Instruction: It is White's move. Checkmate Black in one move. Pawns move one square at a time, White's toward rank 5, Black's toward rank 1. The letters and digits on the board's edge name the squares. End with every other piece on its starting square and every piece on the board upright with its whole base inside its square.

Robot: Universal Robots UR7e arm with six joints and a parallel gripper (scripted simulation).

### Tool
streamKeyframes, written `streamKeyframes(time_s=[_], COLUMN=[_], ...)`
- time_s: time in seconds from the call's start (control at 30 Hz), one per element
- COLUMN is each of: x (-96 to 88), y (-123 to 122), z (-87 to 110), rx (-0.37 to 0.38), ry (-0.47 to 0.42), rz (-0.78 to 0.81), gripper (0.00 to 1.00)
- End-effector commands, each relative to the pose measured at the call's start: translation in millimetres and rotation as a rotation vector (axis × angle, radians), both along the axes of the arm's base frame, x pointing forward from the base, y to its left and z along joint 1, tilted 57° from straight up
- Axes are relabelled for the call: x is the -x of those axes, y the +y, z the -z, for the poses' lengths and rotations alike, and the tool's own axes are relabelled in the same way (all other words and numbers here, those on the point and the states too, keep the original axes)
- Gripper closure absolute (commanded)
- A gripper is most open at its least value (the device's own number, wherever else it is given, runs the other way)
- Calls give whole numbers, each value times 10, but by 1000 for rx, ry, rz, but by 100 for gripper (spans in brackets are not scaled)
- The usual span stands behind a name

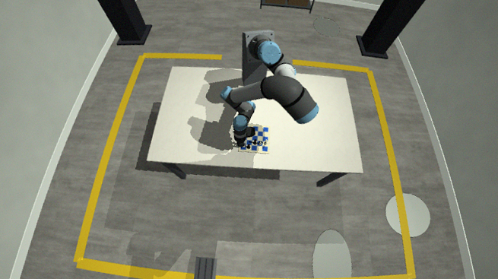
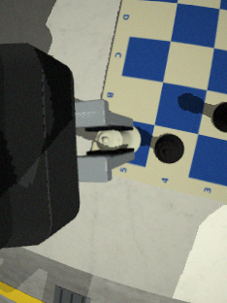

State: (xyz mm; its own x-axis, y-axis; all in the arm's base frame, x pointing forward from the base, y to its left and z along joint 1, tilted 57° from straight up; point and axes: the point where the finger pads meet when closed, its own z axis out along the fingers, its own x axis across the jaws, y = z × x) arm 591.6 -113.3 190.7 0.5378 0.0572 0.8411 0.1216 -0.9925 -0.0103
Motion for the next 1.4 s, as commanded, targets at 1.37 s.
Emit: streamKeyframes(time_s=[1.37], x=[632], y=[-72], z=[-408], rx=[-8], ry=[0], rz=[6], gripper=[100])
